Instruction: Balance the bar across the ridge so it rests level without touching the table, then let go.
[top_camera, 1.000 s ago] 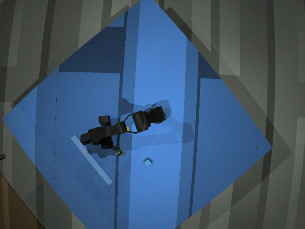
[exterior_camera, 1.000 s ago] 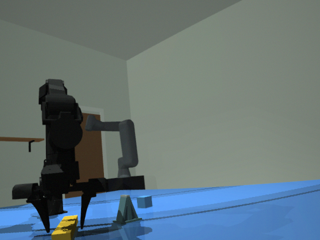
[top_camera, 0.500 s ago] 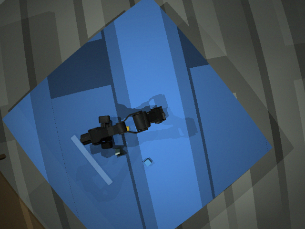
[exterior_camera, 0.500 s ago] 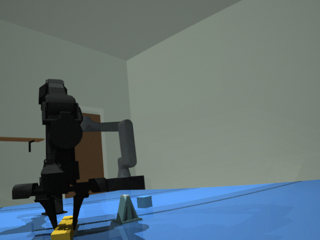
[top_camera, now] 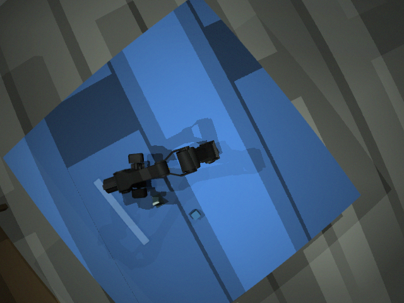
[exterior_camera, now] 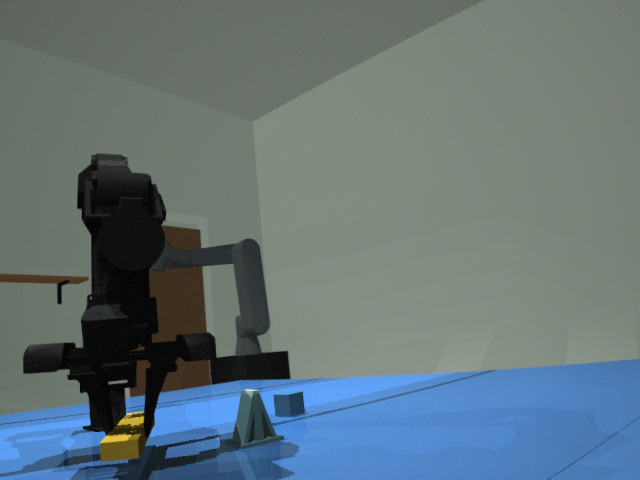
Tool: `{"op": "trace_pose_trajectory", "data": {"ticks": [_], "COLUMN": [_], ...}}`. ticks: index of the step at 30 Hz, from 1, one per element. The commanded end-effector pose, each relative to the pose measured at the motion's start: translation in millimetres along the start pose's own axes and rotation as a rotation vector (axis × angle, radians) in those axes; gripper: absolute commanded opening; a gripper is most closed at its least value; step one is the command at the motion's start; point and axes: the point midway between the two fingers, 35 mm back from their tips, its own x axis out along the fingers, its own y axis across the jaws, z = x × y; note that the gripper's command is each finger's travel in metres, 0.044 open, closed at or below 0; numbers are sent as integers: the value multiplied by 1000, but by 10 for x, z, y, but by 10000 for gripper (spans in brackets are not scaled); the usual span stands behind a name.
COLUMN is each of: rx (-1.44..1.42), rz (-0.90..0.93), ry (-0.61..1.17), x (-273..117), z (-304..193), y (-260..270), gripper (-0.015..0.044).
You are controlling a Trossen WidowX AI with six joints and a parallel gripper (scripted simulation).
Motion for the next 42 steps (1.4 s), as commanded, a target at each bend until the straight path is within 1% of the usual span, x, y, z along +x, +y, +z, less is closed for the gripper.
{"op": "trace_pose_trajectory", "data": {"ticks": [1, 31, 42], "rx": [-1, 2, 347], "rz": [3, 6, 11], "ry": [-7, -6, -4], "x": [-122, -858, -871], "z": [19, -33, -43], "y": [6, 0, 375], "gripper": [0, 0, 0]}}
